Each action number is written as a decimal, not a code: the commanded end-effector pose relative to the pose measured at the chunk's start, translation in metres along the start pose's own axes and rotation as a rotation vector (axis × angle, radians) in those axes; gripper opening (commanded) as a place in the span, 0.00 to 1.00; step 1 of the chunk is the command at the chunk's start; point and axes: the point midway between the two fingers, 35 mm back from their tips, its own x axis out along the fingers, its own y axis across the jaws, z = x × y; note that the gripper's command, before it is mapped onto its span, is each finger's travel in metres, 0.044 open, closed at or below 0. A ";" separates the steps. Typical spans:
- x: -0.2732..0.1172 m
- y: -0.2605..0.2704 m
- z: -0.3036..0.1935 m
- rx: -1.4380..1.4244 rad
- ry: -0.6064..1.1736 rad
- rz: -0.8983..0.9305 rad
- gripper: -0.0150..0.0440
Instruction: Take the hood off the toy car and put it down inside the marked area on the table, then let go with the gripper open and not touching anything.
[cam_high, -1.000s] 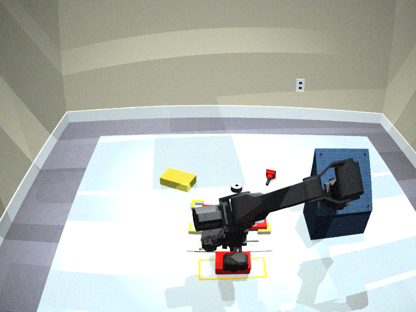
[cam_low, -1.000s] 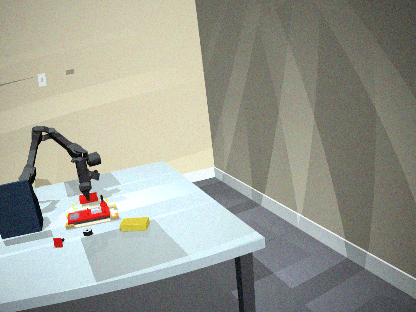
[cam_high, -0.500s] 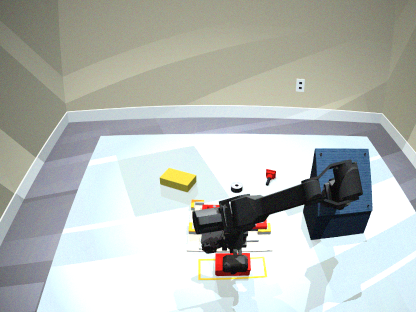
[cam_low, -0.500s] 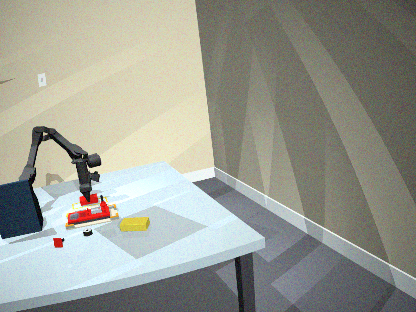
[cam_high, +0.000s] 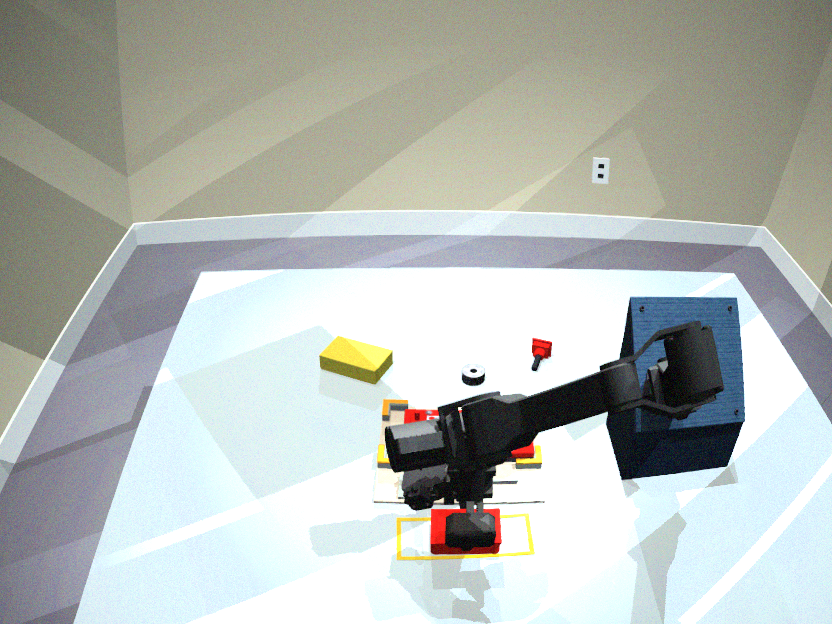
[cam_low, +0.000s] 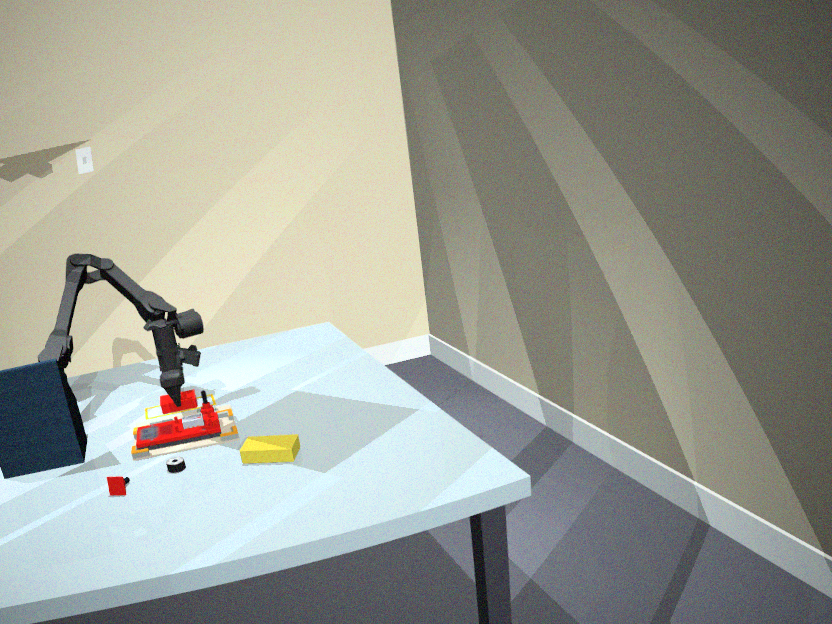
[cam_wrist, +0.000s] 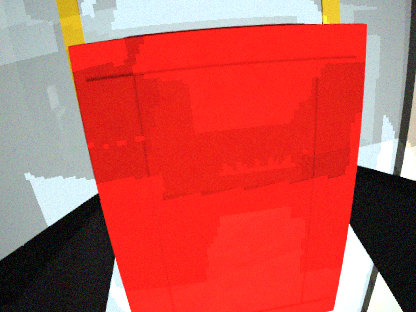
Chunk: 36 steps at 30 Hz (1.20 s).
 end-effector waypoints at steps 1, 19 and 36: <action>0.000 0.000 0.000 0.000 0.000 0.000 0.48; -0.046 -0.001 0.003 0.000 0.001 -0.006 1.00; -0.071 0.000 0.001 0.000 0.002 -0.004 1.00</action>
